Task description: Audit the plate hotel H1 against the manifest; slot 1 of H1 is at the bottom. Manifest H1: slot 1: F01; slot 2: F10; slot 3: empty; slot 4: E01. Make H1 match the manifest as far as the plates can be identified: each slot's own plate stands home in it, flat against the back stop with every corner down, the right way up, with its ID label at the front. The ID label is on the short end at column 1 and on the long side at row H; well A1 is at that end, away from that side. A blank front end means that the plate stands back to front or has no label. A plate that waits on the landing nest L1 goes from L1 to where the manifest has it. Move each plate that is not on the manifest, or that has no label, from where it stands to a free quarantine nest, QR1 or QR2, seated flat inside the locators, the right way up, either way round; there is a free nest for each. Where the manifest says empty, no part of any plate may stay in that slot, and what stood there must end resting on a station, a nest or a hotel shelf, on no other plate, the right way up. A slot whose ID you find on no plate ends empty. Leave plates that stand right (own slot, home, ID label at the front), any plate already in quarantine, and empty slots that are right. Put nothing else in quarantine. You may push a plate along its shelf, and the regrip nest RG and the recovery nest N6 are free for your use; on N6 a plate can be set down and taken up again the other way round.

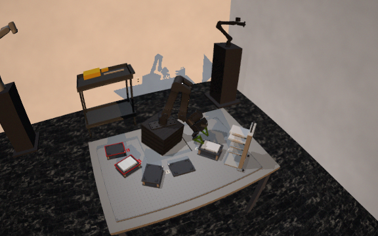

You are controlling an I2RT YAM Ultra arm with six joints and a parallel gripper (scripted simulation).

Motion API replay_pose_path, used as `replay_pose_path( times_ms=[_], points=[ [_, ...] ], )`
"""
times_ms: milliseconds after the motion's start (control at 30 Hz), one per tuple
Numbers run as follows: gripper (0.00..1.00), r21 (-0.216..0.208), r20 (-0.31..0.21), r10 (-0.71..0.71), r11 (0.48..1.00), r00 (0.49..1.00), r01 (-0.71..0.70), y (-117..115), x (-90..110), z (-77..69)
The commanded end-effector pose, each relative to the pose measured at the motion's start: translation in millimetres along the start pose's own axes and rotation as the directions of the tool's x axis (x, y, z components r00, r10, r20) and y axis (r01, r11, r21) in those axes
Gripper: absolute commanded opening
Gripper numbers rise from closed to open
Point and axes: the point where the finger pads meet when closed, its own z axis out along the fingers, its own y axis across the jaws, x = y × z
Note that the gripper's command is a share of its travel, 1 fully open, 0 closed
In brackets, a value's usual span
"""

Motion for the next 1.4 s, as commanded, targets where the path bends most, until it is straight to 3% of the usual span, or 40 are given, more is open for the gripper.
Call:
replay_pose_path(
  times_ms=[0,767,1367],
  points=[
    [1.0,0.005,-0.008,0.0,1.0,1.0,0.0,-1.0,-1.9,-4.0],
    [1.0,0.005,-0.007,0.0,1.0,1.0,0.0,-0.7,-25.4,-29.8],
    [1.0,0.005,-0.007,0.001,1.0,1.0,-0.001,-0.5,-56.4,-59.8]
  ],
)
